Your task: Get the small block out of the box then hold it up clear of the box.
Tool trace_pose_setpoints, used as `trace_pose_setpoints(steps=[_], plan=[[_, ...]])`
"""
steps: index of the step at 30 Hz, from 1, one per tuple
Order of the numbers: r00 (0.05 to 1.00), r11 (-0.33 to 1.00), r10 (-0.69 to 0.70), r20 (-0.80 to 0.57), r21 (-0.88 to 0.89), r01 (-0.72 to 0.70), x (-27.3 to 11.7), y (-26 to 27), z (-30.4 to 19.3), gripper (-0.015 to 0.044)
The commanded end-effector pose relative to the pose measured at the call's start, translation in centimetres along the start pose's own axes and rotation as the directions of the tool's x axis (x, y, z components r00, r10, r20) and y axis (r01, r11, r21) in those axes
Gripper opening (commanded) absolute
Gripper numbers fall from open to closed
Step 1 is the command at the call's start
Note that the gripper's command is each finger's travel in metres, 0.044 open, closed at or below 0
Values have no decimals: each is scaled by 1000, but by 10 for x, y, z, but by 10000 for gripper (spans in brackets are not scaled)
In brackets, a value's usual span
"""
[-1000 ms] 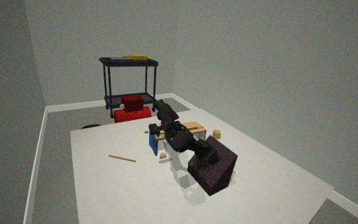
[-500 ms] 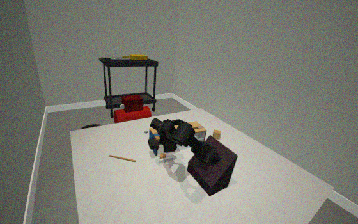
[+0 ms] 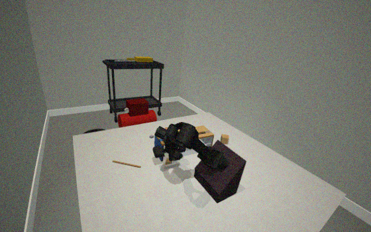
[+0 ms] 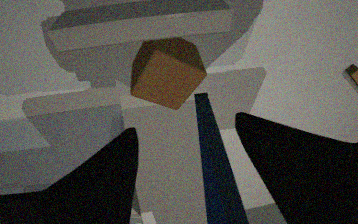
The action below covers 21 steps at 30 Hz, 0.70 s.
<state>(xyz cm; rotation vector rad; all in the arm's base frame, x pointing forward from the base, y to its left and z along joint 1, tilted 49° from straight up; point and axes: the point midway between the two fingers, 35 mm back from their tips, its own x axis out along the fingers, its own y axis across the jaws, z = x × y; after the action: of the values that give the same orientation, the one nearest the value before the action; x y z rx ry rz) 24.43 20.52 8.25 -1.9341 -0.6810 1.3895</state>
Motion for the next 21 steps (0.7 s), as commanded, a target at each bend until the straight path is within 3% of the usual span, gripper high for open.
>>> trace_pose_setpoints(steps=[1, 21], plan=[[1000, 1000, 9, 1, 8, -9, 6, 4, 4, 285], [1000, 1000, 6, 1, 10, -6, 34, 6, 19, 285]])
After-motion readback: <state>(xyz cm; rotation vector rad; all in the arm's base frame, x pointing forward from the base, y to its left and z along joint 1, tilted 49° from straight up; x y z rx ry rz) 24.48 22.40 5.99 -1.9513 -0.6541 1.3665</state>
